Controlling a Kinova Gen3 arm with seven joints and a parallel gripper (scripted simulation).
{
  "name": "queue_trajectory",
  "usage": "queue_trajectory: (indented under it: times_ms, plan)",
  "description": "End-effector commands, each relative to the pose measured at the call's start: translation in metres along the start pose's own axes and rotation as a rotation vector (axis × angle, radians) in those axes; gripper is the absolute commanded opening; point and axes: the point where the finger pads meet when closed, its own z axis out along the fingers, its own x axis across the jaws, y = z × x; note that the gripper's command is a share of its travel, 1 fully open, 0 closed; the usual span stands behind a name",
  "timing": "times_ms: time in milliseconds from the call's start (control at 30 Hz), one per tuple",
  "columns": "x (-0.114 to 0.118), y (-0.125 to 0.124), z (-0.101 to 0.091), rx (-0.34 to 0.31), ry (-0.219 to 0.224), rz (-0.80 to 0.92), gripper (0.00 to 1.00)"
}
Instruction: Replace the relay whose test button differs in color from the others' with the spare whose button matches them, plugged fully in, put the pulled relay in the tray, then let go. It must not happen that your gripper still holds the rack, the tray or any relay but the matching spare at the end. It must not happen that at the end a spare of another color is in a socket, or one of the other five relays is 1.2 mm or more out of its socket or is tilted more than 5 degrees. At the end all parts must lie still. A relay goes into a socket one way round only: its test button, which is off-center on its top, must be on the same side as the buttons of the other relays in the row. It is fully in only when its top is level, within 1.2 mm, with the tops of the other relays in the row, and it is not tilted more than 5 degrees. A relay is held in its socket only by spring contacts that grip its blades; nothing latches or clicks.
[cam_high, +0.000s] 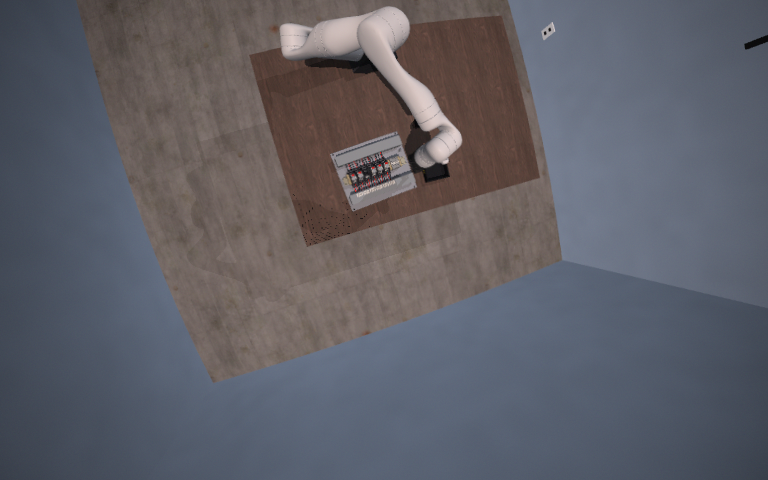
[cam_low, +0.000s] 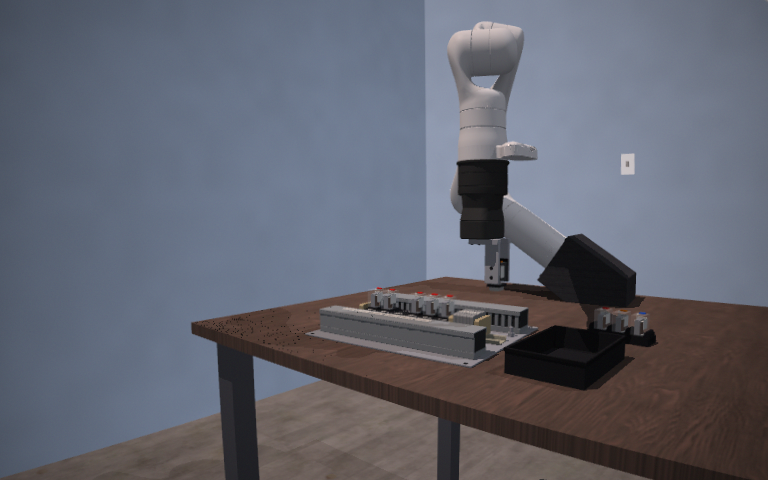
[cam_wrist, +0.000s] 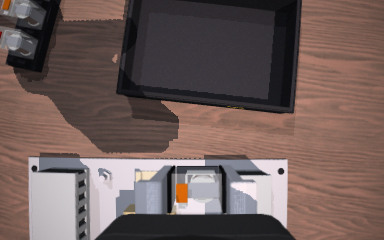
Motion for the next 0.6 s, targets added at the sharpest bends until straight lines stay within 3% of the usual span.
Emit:
queue_trajectory:
  times_ms: [0,33,567]
  plan:
    - [-0.001,-0.010,0.005,-0.002,-0.013,0.008,0.00]
    - [0.001,-0.007,0.000,0.001,0.001,0.000,0.00]
    - [0.008,-0.059,0.011,-0.002,-0.013,0.009,0.00]
